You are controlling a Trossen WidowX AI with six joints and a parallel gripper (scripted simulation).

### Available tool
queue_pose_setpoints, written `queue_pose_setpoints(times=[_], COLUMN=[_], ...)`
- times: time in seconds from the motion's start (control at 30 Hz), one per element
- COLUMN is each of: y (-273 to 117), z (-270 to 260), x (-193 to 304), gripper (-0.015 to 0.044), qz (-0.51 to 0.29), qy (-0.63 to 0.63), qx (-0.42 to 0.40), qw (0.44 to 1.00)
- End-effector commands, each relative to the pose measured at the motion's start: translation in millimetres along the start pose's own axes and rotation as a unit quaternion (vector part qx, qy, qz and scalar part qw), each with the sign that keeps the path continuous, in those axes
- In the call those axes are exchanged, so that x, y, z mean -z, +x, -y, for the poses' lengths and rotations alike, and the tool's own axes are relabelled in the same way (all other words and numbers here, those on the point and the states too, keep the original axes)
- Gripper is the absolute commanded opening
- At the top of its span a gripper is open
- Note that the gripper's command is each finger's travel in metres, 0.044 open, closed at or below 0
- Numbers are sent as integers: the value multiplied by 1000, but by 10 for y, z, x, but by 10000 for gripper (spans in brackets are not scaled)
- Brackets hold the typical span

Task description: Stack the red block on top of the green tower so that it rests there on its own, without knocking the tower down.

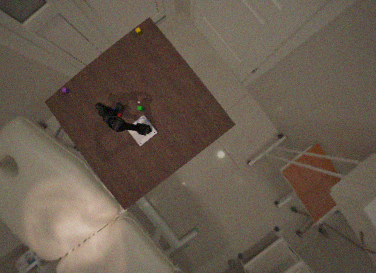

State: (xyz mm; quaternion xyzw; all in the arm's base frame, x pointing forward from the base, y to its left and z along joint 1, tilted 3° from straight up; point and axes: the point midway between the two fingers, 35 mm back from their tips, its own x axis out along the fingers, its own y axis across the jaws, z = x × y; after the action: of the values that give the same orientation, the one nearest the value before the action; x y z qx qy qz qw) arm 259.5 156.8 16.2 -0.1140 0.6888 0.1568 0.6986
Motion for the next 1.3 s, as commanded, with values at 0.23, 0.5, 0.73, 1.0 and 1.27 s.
queue_pose_setpoints(times=[0.23, 0.5, 0.73, 1.0, 1.27], y=[0, 0, -65, -458, -899], z=[-8, -8, -7, 0, 3], x=[0, 0, -3, -4, -5], gripper=[256, 125, 19, 0, 0], qz=[0, 0, 0, 0, 0], qy=[3, 3, 3, 3, 3], qx=[-2, -2, -2, -2, -2], qw=[1000, 1000, 1000, 1000, 1000])
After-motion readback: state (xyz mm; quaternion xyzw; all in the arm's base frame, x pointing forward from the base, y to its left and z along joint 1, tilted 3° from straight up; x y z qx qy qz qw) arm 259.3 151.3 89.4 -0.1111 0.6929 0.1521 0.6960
